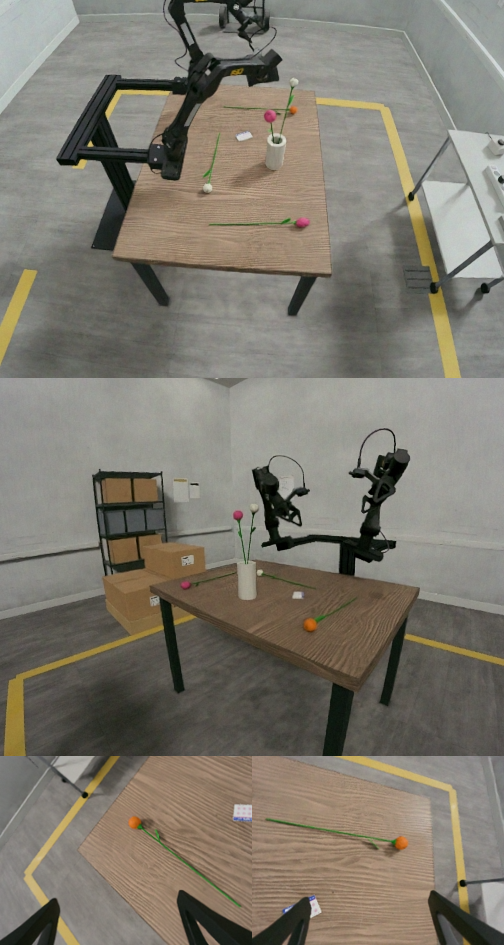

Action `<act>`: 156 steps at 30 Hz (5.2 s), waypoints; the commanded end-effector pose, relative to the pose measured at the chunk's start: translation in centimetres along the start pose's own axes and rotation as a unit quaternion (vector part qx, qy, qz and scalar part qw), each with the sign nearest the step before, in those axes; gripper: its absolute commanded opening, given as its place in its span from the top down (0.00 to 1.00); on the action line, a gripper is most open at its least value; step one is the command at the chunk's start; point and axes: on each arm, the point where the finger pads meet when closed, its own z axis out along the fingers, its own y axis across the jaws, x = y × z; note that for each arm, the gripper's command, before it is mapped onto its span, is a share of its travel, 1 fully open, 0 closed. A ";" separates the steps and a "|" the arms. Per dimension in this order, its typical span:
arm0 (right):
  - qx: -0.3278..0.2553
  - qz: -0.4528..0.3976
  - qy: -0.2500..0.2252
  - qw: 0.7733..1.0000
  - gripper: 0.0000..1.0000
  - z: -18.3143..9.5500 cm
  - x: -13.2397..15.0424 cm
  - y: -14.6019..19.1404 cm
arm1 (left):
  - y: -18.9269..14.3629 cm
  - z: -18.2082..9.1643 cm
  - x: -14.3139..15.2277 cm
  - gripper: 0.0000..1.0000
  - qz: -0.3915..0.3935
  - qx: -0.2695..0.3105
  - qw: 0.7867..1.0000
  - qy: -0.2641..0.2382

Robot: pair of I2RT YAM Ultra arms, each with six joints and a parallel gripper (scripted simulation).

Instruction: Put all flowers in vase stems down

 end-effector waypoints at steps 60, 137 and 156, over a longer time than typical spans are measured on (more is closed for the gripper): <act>0.349 0.329 -0.387 0.788 0.00 -64.8 -8.3 14.4 | 9.9 -35.3 -9.8 0.00 -0.494 -0.371 0.759 -0.206; 0.637 0.450 -0.225 0.584 0.00 -70.4 2.2 12.5 | 5.7 -47.3 2.2 0.00 -0.518 -0.738 0.422 0.097; 0.629 0.458 -0.219 0.589 0.00 -69.2 3.6 9.2 | 6.7 -46.7 6.2 0.00 -0.535 -0.726 0.418 0.108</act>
